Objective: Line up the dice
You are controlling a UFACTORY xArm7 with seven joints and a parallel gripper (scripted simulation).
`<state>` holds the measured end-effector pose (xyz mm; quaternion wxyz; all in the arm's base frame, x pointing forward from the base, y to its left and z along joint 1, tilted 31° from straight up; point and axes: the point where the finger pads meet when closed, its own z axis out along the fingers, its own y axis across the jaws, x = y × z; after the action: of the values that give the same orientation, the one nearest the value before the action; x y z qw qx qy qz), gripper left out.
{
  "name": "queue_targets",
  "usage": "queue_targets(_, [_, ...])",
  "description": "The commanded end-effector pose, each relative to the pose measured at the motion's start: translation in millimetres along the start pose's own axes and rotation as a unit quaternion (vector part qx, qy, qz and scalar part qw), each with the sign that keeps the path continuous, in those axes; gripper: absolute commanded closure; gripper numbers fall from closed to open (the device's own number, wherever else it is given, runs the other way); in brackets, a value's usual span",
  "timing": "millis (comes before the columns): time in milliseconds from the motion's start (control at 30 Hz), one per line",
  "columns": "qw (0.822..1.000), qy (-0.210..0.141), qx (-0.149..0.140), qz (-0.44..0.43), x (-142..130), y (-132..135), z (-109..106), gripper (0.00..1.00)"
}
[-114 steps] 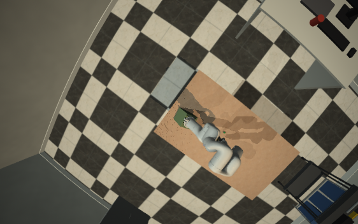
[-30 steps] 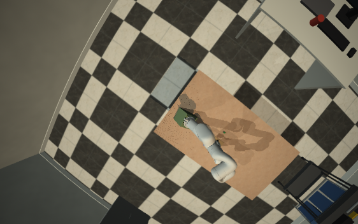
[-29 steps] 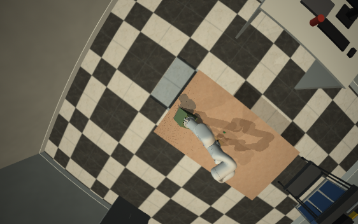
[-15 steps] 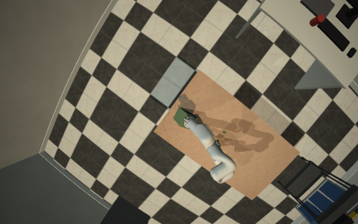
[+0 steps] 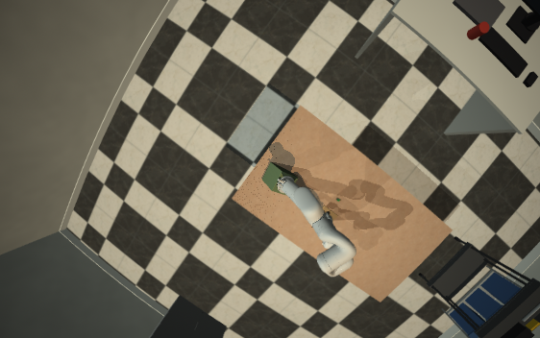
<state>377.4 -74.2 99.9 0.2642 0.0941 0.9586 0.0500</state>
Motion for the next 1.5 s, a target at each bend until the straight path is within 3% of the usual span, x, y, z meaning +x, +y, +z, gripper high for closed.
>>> queue_targets(0, [1.000, 0.000, 0.000, 0.000, -0.5, -0.3, -0.2, 0.89])
queue_targets(1467, [1.000, 0.000, 0.000, 0.000, -0.5, -0.3, 3.9, 0.89])
